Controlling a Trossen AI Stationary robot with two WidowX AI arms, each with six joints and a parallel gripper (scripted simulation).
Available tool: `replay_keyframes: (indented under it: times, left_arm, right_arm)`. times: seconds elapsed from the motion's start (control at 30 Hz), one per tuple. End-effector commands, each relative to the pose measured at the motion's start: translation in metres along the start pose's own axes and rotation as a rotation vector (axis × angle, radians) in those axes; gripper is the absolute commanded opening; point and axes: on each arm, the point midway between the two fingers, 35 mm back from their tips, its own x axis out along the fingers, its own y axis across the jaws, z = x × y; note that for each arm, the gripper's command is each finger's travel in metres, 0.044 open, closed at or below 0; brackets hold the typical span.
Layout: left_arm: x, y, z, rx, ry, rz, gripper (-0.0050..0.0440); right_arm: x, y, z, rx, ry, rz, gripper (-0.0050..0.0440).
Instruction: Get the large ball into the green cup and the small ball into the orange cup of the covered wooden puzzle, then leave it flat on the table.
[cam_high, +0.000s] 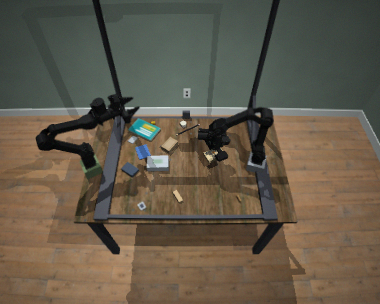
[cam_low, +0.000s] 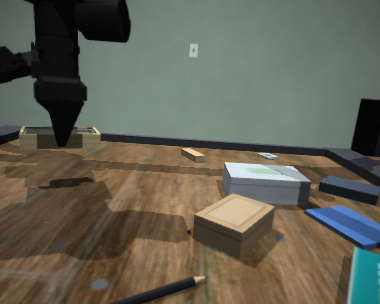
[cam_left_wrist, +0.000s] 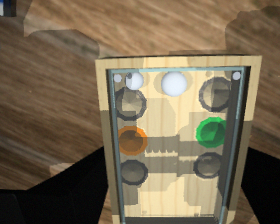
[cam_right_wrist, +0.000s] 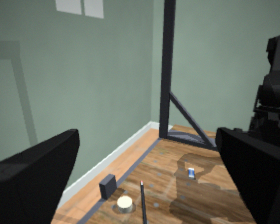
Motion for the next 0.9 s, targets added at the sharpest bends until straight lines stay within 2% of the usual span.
replay_keyframes:
  times: [0.0, 0.33, 0.7, 0.87]
  left_arm:
    - [-0.0045, 0.0025, -0.0048, -0.001, 0.002, 0.015, -0.0050]
    - [-0.0054, 0.0014, -0.0006, 0.001, 0.045, 0.000, -0.0050]
    - [-0.0093, 0.0034, -0.0046, 0.000, 0.048, 0.020, -0.0050]
    - [-0.0054, 0.0015, -0.0003, 0.001, 0.053, -0.001, -0.0050]
  right_arm:
    - [-0.0010, 0.0000, 0.0070, 0.000, -0.017, 0.000, 0.0400]
    - [-0.0010, 0.0000, 0.0070, 0.000, -0.017, 0.000, 0.0400]
    - [-0.0010, 0.0000, 0.0070, 0.000, -0.017, 0.000, 0.0400]
    - [-0.0010, 0.0000, 0.0070, 0.000, -0.017, 0.000, 0.0400]
